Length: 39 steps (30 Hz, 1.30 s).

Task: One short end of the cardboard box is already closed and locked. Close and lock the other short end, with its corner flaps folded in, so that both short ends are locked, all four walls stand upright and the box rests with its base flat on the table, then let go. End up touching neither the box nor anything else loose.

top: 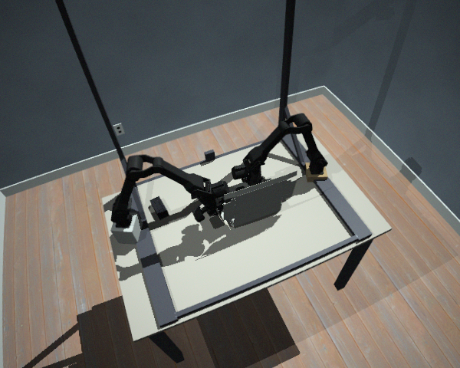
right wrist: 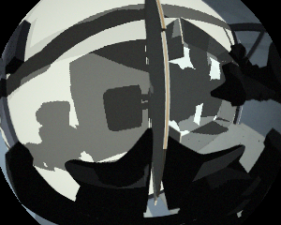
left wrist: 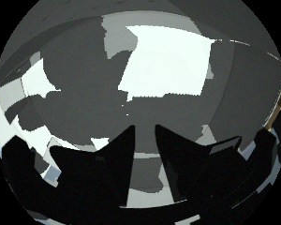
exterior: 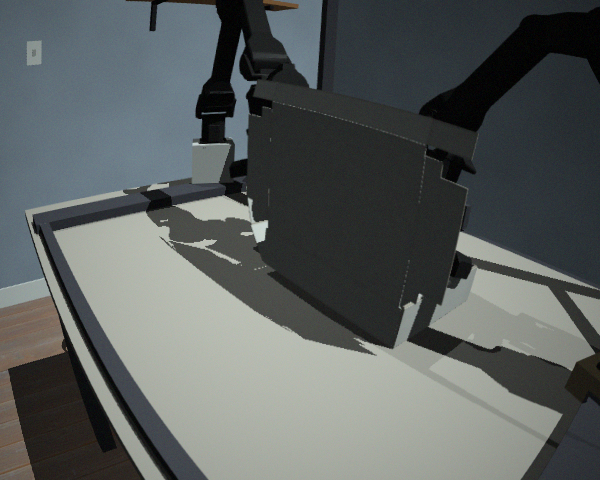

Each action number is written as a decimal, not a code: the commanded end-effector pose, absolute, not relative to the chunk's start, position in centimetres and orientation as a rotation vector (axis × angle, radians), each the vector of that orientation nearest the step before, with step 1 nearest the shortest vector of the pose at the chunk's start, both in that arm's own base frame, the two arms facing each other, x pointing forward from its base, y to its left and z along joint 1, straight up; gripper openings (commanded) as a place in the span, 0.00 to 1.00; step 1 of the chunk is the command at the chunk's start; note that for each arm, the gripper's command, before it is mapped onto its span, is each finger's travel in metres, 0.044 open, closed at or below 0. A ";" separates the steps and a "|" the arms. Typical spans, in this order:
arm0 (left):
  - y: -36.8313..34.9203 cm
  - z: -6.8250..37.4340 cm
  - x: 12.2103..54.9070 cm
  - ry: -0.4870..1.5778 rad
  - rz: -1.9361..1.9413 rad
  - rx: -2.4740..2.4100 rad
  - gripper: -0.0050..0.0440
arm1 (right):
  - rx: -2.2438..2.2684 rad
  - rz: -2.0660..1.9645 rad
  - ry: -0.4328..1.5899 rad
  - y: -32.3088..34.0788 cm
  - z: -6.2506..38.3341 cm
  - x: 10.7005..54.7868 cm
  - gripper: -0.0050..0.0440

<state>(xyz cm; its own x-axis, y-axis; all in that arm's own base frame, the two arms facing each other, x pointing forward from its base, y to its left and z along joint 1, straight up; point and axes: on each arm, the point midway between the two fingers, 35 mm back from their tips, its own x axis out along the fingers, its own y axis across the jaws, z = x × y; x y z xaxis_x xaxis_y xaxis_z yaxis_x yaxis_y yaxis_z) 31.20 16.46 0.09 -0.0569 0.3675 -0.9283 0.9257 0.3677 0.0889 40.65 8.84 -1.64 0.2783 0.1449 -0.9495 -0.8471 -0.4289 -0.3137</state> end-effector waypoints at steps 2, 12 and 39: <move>16.1 -2.0 30.3 1.651 -0.734 1.128 0.31 | -1.630 1.247 0.580 9.8 1.6 42.8 0.10; 16.1 -2.0 30.3 1.651 -0.734 1.128 0.31 | -1.630 1.247 0.579 10.2 1.7 43.5 0.10; 16.1 -2.0 30.3 1.651 -0.733 1.128 0.31 | -1.631 1.245 0.577 11.1 0.9 45.5 0.10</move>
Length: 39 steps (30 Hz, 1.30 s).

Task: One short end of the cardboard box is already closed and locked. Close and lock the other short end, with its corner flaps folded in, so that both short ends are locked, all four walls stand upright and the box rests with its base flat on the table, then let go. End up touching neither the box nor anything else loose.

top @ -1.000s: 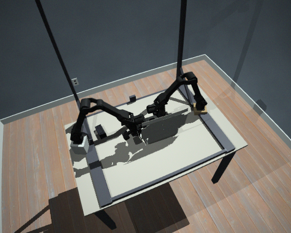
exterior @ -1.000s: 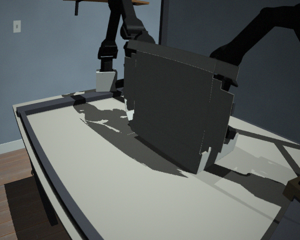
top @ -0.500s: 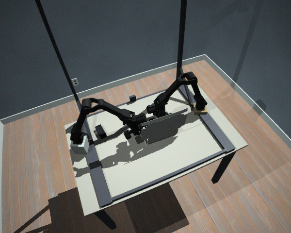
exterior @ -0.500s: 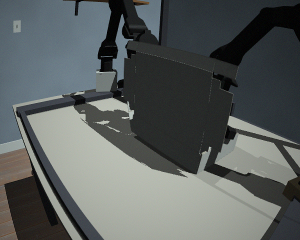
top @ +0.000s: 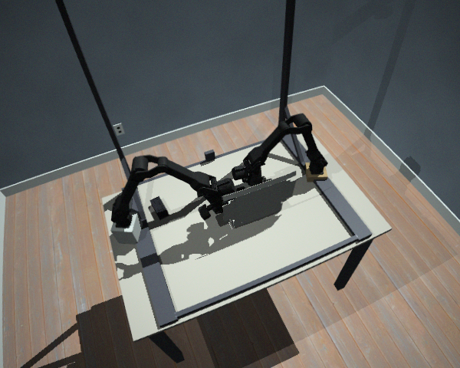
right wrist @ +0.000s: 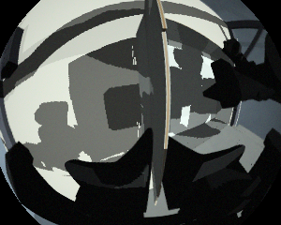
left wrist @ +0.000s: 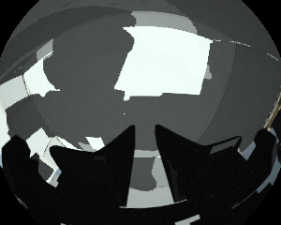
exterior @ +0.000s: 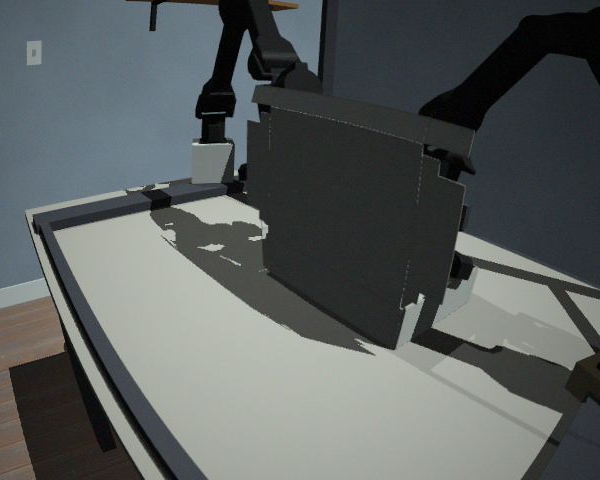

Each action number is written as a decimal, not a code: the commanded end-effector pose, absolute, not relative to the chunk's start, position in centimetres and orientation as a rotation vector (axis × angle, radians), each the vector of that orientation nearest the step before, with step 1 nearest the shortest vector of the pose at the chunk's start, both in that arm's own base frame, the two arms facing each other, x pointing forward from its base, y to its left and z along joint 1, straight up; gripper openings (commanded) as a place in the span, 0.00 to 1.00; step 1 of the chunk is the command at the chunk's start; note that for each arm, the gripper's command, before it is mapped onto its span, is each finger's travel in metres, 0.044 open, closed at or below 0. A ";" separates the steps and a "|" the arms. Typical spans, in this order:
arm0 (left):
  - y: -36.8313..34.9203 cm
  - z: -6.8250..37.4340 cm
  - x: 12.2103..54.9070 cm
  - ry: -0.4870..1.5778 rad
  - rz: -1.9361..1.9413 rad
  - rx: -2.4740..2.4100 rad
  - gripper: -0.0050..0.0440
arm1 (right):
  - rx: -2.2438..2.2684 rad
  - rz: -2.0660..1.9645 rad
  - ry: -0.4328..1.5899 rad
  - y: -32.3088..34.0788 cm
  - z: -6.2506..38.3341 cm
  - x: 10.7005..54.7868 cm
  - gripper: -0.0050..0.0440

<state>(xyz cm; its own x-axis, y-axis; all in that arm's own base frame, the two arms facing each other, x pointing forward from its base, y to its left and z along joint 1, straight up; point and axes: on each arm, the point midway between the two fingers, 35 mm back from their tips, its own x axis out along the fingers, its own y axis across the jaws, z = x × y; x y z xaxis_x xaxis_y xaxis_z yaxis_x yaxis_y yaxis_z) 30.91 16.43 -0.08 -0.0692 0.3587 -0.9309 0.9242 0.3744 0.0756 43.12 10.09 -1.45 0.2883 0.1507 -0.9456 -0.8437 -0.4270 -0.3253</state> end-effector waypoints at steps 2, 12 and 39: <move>16.1 -2.0 30.3 1.651 -0.733 1.128 0.31 | -1.631 1.245 0.577 11.2 0.7 45.7 0.10; 16.1 -2.0 30.3 1.651 -0.734 1.128 0.31 | -1.631 1.245 0.577 11.4 0.0 46.5 0.10; 16.1 -2.0 30.3 1.650 -0.734 1.128 0.31 | -1.632 1.234 0.565 11.1 1.9 46.0 0.19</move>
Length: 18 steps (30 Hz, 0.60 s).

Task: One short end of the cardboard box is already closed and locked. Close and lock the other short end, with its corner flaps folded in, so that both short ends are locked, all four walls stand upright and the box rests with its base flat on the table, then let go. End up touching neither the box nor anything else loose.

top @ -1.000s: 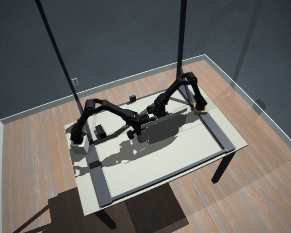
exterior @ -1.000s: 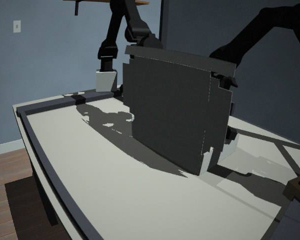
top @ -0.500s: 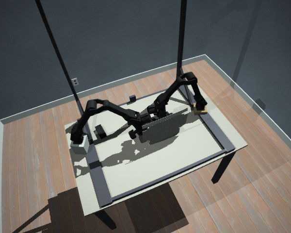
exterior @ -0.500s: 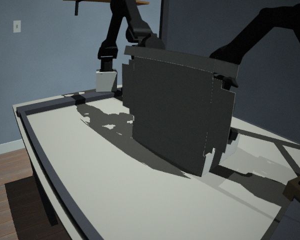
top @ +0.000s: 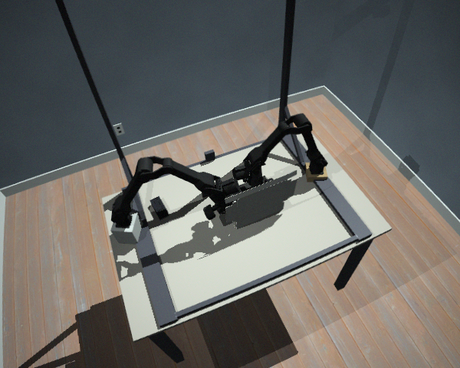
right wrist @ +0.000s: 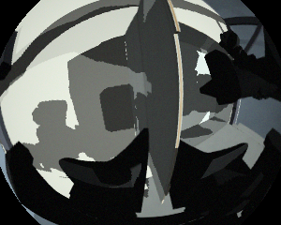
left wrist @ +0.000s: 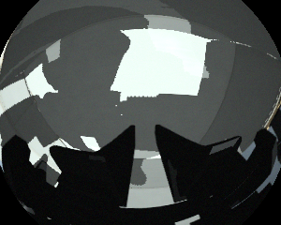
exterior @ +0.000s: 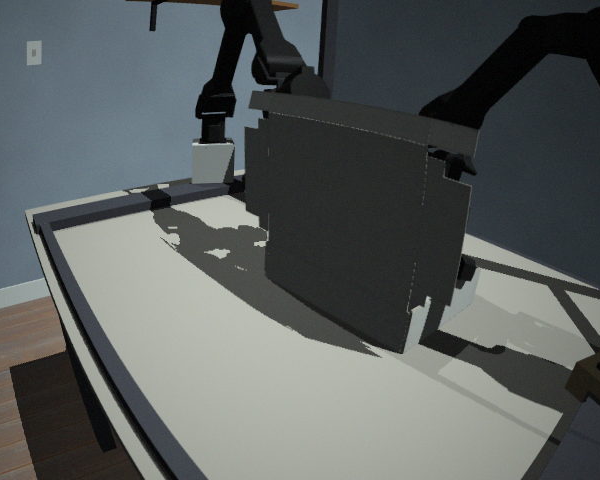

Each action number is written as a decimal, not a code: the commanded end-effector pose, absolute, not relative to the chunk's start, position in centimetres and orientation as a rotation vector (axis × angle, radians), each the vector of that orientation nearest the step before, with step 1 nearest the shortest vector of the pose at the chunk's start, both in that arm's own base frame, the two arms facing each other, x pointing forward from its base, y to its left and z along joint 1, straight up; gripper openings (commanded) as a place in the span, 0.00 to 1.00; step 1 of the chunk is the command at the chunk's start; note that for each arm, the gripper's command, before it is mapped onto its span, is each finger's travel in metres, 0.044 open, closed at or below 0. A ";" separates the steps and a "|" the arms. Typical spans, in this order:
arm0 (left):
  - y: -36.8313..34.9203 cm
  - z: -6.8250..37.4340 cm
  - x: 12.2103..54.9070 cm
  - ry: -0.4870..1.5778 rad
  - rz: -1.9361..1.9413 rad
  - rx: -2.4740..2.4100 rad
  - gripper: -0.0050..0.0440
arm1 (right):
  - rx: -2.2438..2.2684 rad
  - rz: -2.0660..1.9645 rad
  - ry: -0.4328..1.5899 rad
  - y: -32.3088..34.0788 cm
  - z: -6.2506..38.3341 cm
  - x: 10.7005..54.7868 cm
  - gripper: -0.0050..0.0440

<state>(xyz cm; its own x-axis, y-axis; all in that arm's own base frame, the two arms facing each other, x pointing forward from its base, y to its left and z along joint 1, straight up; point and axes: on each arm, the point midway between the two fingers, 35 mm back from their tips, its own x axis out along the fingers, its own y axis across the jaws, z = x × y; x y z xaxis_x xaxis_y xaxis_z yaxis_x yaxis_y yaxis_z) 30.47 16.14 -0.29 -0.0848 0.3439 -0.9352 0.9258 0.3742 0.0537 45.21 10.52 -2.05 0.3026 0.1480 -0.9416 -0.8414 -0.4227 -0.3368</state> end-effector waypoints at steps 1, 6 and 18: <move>16.1 -2.0 30.3 1.650 -0.734 1.128 0.31 | -1.633 1.229 0.558 10.8 2.9 45.6 0.19; 16.1 -2.0 30.3 1.650 -0.734 1.128 0.31 | -1.635 1.211 0.536 10.1 6.0 43.9 0.19; 16.0 -1.4 30.1 1.650 -0.735 1.127 0.31 | -1.636 1.207 0.531 9.9 6.6 43.6 0.10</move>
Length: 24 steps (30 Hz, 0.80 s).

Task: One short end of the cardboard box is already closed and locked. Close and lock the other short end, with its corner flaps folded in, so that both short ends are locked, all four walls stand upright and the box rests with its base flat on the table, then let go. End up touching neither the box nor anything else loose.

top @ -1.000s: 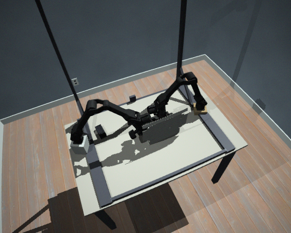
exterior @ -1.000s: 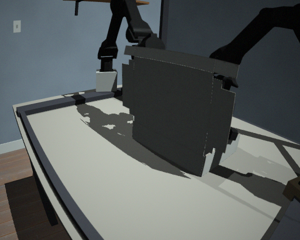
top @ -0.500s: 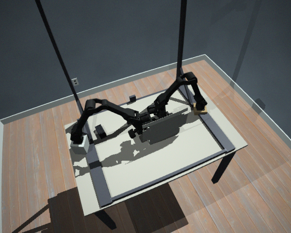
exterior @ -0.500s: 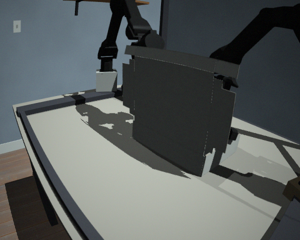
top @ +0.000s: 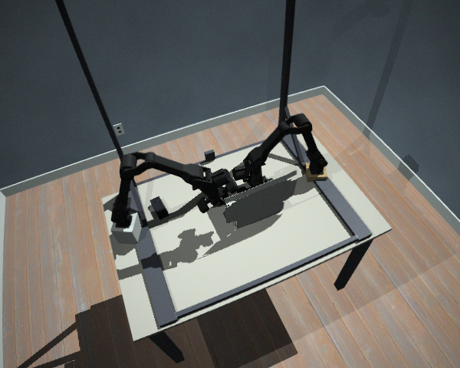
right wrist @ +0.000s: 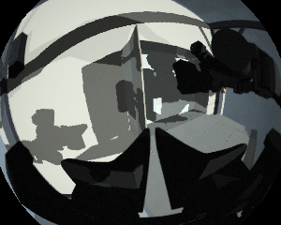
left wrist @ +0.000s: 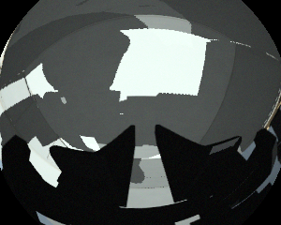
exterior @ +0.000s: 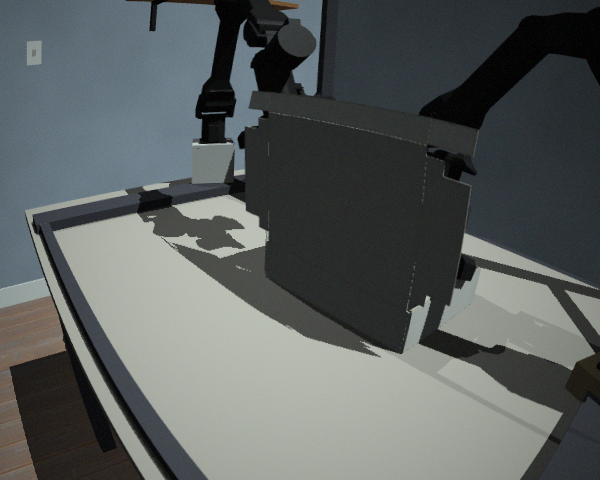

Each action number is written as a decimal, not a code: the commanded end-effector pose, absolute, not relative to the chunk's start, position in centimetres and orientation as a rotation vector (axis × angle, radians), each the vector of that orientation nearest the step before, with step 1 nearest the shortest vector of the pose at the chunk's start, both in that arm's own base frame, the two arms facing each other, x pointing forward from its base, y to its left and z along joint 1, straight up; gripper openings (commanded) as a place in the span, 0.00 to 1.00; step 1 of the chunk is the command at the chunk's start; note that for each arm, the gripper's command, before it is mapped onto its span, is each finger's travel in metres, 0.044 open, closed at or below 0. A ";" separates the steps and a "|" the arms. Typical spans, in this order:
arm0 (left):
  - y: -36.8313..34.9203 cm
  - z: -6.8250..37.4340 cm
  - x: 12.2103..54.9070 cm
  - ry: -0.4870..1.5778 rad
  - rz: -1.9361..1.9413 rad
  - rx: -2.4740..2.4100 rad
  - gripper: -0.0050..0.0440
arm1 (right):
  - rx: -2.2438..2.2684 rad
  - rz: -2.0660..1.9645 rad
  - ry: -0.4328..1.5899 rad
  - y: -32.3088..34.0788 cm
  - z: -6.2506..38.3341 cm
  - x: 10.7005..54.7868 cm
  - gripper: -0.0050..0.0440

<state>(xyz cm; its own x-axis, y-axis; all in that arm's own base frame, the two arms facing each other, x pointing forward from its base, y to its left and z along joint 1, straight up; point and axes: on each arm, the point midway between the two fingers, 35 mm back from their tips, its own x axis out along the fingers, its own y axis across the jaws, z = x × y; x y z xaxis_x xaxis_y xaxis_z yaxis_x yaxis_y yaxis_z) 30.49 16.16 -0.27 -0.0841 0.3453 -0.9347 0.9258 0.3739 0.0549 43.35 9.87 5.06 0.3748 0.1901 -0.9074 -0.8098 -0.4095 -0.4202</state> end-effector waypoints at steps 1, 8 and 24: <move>16.0 -1.4 30.1 1.650 -0.735 1.127 0.31 | -1.636 1.207 0.531 9.9 6.6 43.6 0.10; 14.9 4.4 27.4 1.650 -0.745 1.115 0.31 | -1.636 1.207 0.531 9.9 6.6 43.6 0.10; 14.0 6.7 26.0 1.618 -0.818 1.162 0.23 | -1.633 1.210 0.543 9.8 6.5 43.6 0.10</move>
<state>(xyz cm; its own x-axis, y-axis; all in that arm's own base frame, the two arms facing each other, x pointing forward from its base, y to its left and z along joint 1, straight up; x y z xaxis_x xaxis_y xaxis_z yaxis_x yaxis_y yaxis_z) 25.51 14.20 6.07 -0.1348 0.3100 -0.9411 0.9259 0.3776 -0.0083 43.16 9.81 5.22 0.3753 0.1906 -0.9071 -0.8096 -0.4091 -0.4209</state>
